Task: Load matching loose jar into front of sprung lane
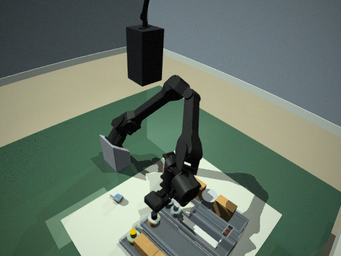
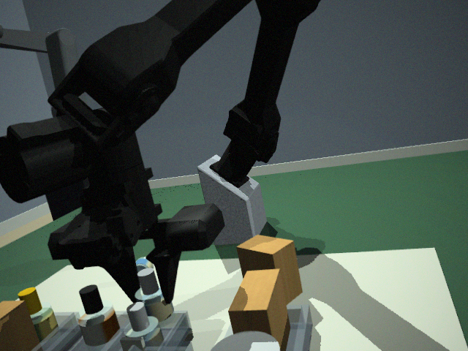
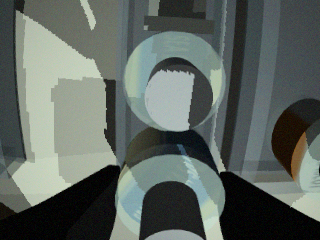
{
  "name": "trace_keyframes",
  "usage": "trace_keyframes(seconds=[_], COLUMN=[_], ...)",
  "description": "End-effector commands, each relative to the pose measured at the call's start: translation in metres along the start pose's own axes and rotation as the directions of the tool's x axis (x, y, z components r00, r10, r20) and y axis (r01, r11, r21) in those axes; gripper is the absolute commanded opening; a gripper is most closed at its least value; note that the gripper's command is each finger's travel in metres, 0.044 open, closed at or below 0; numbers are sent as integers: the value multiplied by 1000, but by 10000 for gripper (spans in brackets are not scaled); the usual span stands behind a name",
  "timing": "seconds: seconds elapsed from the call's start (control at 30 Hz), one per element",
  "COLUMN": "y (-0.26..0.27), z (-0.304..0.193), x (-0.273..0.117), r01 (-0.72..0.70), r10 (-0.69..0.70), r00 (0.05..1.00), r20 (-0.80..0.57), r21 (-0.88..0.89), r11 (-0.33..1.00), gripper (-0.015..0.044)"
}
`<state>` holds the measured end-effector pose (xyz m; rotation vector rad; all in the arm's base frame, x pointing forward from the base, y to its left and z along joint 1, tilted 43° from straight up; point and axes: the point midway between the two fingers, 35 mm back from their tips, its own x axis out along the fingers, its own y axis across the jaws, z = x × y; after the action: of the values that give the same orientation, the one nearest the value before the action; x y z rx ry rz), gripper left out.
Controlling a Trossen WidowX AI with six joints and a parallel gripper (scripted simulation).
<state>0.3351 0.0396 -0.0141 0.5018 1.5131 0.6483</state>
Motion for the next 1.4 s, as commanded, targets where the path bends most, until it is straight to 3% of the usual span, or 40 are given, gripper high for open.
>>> trace_keyframes(seconds=[0.0, 1.37], y=[2, 2], z=[8, 13], x=[-2, -3], r01=[-3, -3], r10=[4, 4], r00=[1000, 1000], r20=[25, 25], r21=[-17, -18], r11=[1000, 1000], gripper=[0, 0])
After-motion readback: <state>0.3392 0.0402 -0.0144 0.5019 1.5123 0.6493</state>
